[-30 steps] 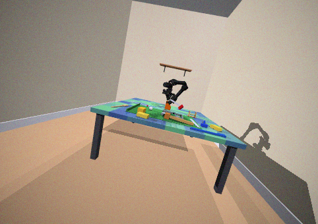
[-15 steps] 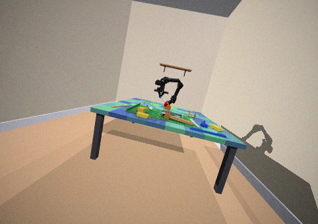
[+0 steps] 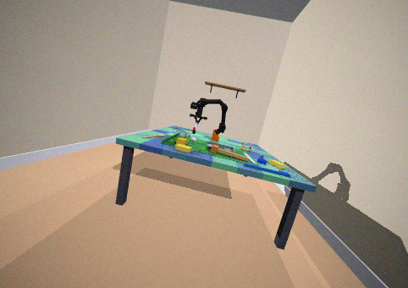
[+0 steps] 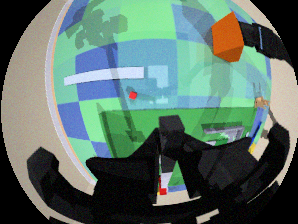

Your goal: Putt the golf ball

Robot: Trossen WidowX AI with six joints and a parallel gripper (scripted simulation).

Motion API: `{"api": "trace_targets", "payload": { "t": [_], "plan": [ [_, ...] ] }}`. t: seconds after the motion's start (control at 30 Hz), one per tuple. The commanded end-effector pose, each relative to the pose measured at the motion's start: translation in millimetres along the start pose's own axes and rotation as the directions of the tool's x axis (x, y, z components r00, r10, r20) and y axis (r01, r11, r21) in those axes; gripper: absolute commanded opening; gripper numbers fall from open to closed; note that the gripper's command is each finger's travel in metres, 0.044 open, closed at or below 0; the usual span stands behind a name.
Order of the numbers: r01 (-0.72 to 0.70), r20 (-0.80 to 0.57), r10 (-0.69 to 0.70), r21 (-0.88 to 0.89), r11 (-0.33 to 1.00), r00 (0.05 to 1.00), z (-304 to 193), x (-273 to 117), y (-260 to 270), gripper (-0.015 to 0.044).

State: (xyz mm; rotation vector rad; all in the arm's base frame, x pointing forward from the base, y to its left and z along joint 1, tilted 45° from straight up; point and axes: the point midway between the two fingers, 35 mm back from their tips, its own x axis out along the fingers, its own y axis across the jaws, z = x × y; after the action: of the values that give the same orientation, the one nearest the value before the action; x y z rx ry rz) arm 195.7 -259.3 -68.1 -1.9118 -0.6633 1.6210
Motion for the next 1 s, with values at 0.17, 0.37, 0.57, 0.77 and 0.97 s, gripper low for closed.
{"api": "trace_targets", "payload": {
  "t": [0.17, 0.37, 0.57, 0.77, 0.97],
  "plan": [
    [-0.004, -0.004, 0.004, 0.118, 0.993, 1.000, 22.8, 4.7, 27.3, 0.0000],
    [-0.003, -0.004, 0.004, 0.117, 0.993, 1.000, 22.3, 21.7, 27.9, 0.0000],
    [-0.003, -0.004, 0.003, 0.117, 0.993, 1.000, 22.6, 43.4, 27.4, 0.0000],
    [-0.003, -0.004, 0.003, 0.117, 0.993, 1.000, 22.4, 48.8, 27.6, 0.0000],
    [-0.002, -0.005, 0.003, 0.117, 0.993, 1.000, 22.2, 58.7, 27.8, 0.0000]
  ]
}}
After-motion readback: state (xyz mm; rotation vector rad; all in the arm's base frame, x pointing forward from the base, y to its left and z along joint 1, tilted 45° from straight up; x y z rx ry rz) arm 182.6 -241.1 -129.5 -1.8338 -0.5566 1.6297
